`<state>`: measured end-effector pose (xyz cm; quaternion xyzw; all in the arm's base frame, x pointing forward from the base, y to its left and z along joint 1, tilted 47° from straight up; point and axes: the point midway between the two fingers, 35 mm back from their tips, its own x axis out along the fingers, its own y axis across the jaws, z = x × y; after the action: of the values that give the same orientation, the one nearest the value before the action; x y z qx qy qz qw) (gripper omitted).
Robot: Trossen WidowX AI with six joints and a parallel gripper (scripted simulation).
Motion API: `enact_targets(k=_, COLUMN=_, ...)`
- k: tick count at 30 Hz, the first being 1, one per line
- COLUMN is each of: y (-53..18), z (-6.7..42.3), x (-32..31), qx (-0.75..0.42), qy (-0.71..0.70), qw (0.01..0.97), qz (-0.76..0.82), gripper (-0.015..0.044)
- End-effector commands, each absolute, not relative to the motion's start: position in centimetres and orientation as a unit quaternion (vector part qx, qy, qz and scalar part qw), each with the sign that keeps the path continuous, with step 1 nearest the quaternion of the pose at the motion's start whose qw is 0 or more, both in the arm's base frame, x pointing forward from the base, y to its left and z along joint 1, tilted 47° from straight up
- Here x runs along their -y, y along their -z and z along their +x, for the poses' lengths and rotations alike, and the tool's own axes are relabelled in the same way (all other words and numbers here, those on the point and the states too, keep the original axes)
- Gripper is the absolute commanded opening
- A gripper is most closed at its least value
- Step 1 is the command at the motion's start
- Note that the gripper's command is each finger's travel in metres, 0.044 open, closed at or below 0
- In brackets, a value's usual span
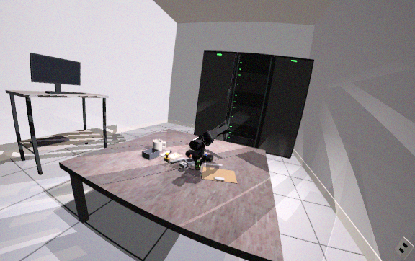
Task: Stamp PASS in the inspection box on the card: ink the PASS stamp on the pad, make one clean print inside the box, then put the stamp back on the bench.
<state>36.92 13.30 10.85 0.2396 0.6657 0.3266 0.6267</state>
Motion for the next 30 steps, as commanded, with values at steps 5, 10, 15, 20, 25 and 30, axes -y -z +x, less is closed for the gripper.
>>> enact_targets(k=5, y=-11.1, z=37.0, x=-12.9, qx=-0.666, qy=-0.326, qw=0.628, qz=0.238, gripper=0.0000)
enact_targets(k=10, y=-11.2, z=37.1, x=-12.7, qx=-0.666, qy=-0.325, qw=0.628, qz=0.237, gripper=0.0000)
enact_targets(k=15, y=-11.4, z=37.1, x=-12.6, qx=-0.666, qy=-0.325, qw=0.628, qz=0.237, gripper=0.0000)
enact_targets(k=20, y=-11.6, z=37.2, x=-12.4, qx=-0.666, qy=-0.325, qw=0.628, qz=0.237, gripper=0.0000)
enact_targets(k=25, y=-11.7, z=37.2, x=-12.2, qx=-0.666, qy=-0.325, qw=0.628, qz=0.237, gripper=0.0000)
enact_targets(k=30, y=-11.9, z=37.2, x=-12.0, qx=-0.666, qy=-0.325, qw=0.628, qz=0.237, gripper=0.0000)
